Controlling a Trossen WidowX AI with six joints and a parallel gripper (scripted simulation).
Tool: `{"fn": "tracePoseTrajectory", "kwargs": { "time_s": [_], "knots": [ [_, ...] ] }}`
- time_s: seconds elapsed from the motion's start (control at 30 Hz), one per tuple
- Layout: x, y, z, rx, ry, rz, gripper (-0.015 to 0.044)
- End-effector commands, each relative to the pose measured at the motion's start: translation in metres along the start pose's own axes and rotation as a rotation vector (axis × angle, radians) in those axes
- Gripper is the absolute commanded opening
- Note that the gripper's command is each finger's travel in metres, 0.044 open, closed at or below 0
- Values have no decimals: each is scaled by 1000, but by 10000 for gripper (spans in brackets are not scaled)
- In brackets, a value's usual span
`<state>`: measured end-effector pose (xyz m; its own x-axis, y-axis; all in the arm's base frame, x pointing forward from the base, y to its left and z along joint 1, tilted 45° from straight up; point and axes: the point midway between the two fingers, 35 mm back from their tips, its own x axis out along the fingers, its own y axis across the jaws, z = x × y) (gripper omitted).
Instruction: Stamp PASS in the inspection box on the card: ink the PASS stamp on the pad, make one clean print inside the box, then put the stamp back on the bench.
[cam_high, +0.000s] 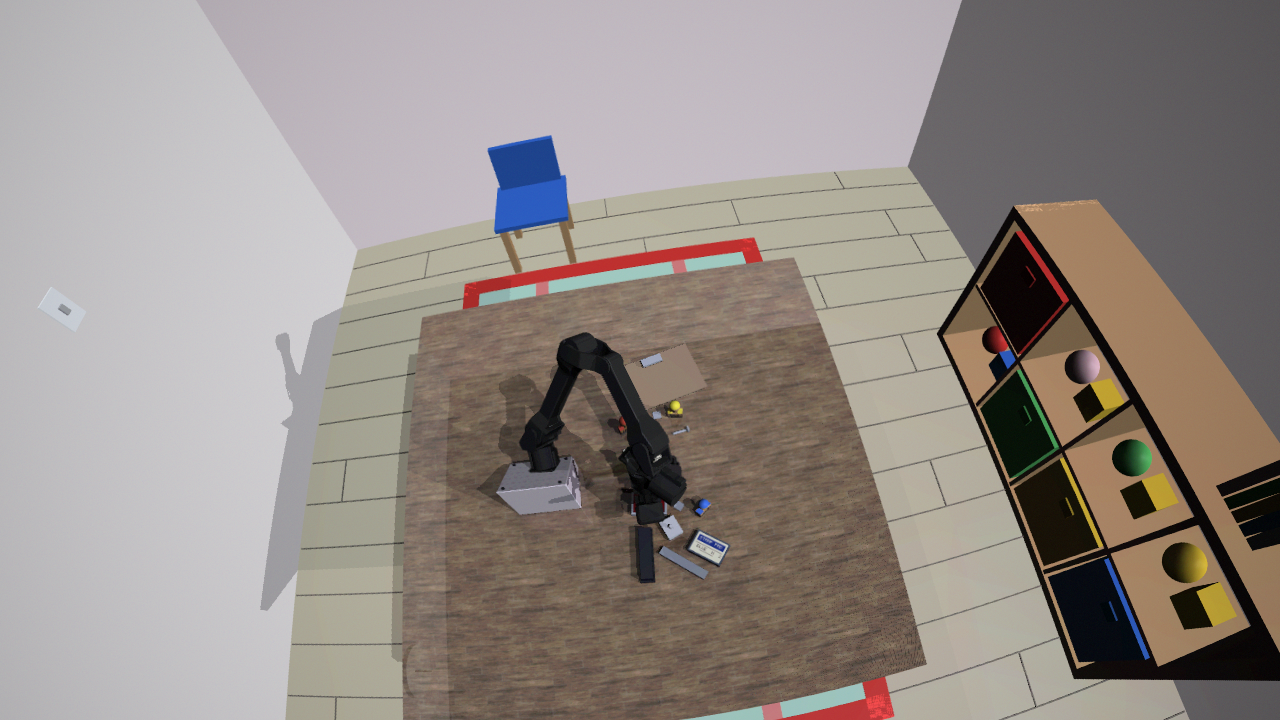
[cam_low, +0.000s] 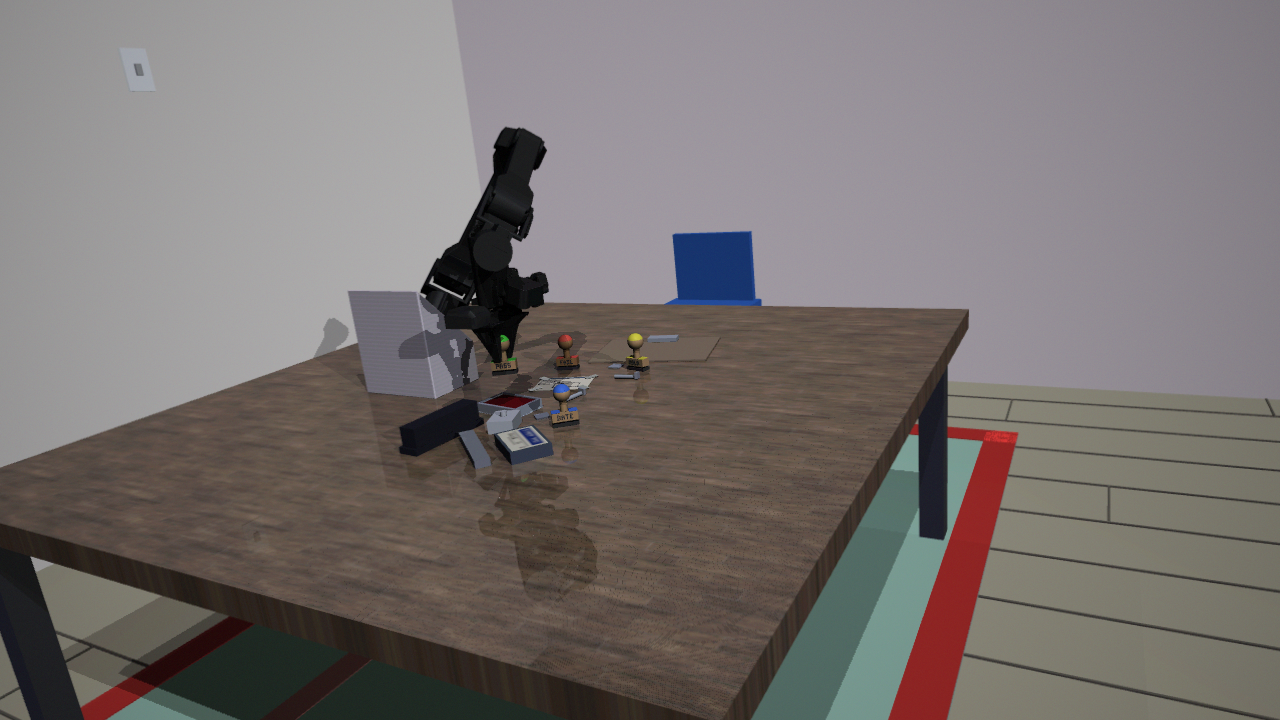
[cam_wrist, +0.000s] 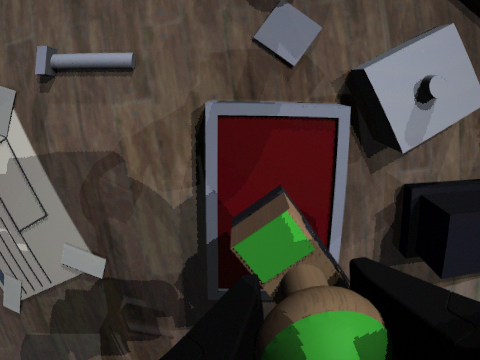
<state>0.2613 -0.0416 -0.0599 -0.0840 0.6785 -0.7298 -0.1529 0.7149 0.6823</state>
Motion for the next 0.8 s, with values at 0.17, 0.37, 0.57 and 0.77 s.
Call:
{"fn": "tracePoseTrajectory", "kwargs": {
  "time_s": [0.17,0.37,0.57,0.77],
  "knots": [
    [8,0,-1,8,4,3,0],
    [12,0,-1,8,4,3,0],
    [16,0,-1,8,3,3,0],
    [20,1,-1,8,3,4,0]
  ]
}}
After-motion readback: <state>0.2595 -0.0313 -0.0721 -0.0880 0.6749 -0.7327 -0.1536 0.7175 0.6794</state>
